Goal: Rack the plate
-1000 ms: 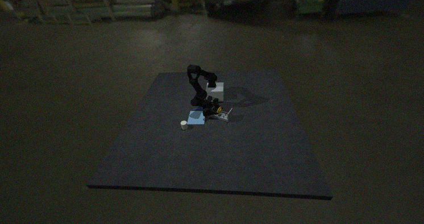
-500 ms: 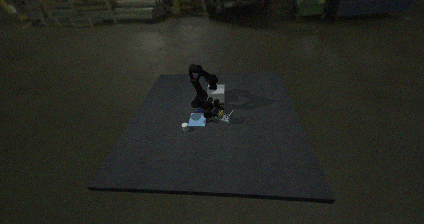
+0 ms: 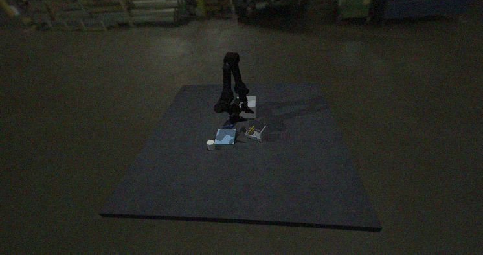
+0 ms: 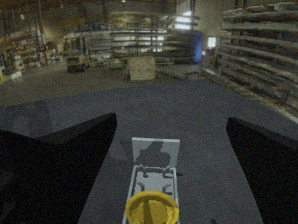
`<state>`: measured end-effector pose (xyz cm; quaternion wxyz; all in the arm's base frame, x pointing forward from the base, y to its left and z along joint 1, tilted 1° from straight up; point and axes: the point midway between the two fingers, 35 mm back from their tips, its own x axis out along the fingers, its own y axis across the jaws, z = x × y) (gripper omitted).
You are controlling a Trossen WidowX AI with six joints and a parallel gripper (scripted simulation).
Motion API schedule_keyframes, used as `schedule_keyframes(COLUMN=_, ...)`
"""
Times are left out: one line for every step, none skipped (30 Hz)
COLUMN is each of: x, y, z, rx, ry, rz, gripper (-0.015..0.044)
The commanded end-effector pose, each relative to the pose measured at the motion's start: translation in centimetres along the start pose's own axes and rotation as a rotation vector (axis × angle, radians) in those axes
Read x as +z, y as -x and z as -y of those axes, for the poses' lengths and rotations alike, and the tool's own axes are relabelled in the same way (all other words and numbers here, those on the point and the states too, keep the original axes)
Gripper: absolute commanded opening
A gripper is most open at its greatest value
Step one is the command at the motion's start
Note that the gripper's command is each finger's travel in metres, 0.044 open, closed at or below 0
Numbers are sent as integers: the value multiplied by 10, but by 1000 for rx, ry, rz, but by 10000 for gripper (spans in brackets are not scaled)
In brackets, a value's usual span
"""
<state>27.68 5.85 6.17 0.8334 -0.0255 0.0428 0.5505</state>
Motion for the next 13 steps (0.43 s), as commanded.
schedule_keyframes(x=4, y=0, z=1, rx=-3, ry=-15, rz=-13, gripper=400)
schedule_keyframes(x=3, y=0, z=4, rx=-10, ry=-34, rz=-32, gripper=400)
schedule_keyframes(x=2, y=-1, z=7, rx=-19, ry=-57, rz=-55, gripper=400)
schedule_keyframes(x=1, y=-1, z=10, rx=-28, ry=-80, rz=-78, gripper=400)
schedule_keyframes(x=1, y=-1, z=12, rx=-37, ry=-103, rz=-101, gripper=400)
schedule_keyframes(x=0, y=-1, z=15, rx=-47, ry=-125, rz=-124, gripper=400)
schedule_keyframes(x=-1, y=-1, z=18, rx=-56, ry=-148, rz=-147, gripper=400)
schedule_keyframes(x=-1, y=-1, z=20, rx=-66, ry=-170, rz=-170, gripper=400)
schedule_keyframes(x=-2, y=-1, z=22, rx=-76, ry=-192, rz=-193, gripper=400)
schedule_keyframes(x=-2, y=-1, z=25, rx=-87, ry=-214, rz=-216, gripper=400)
schedule_keyframes(x=-3, y=0, z=27, rx=-97, ry=-237, rz=-240, gripper=400)
schedule_keyframes(x=-3, y=0, z=29, rx=-108, ry=-259, rz=-264, gripper=400)
schedule_keyframes(x=-3, y=1, z=31, rx=-119, ry=-281, rz=-287, gripper=400)
